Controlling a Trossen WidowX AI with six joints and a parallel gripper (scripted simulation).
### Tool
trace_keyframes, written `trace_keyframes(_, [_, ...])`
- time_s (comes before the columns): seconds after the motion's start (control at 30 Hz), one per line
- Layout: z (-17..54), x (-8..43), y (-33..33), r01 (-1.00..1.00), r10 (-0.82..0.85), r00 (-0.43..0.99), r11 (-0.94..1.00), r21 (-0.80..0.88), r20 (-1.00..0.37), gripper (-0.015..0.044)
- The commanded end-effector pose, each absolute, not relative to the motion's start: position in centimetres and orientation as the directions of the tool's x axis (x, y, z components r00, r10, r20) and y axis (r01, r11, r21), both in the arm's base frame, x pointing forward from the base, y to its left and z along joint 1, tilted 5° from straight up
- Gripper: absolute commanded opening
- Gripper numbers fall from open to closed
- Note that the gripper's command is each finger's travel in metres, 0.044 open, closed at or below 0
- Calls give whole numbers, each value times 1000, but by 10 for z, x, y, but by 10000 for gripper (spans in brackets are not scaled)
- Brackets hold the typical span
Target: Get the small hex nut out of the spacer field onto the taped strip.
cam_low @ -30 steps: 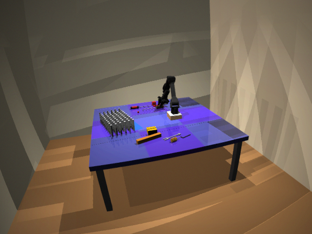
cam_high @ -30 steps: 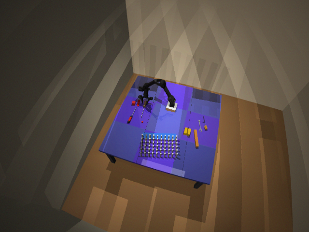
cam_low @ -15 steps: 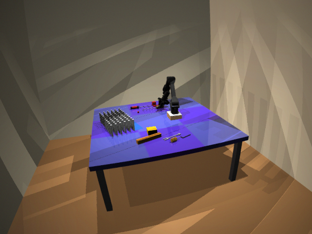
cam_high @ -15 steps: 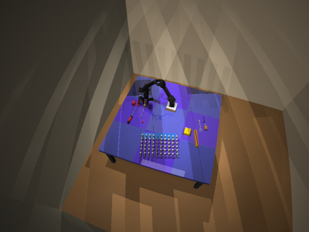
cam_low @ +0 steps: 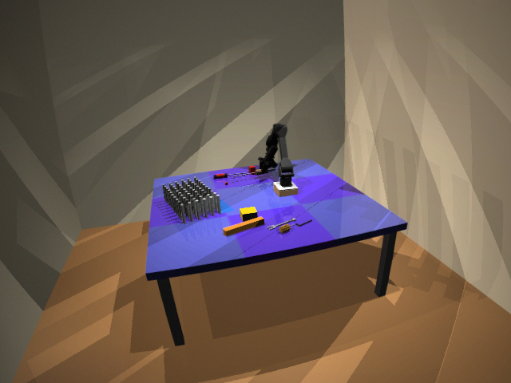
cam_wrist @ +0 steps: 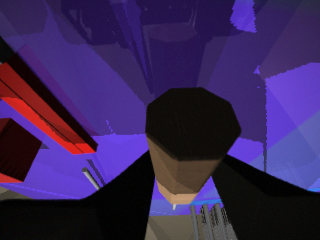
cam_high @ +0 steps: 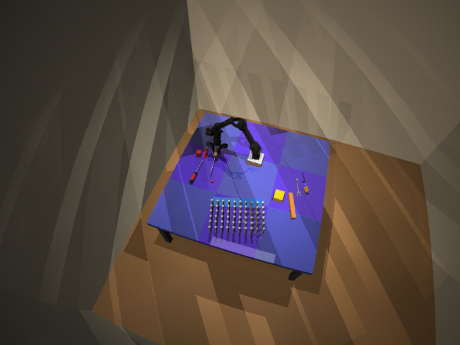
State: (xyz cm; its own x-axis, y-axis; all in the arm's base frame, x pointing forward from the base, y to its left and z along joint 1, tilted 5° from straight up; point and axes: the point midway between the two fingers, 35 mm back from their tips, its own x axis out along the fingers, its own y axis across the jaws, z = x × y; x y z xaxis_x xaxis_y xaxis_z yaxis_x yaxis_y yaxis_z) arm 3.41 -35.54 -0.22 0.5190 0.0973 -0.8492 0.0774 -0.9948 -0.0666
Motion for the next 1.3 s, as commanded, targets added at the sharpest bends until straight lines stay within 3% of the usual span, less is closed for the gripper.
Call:
trace_keyframes(0.0, [33, 35, -366, 87, 75, 515, -996, -35, -854, 0])
trace_keyframes(0.5, [139, 39, -362, 62, 64, 527, -997, -37, -847, 0])
trace_keyframes(0.77, [144, 41, -361, 61, 64, 527, -997, -38, -847, 0])
trace_keyframes(1.27, [157, 122, -320, 99, 87, 486, -994, -44, -870, 0])
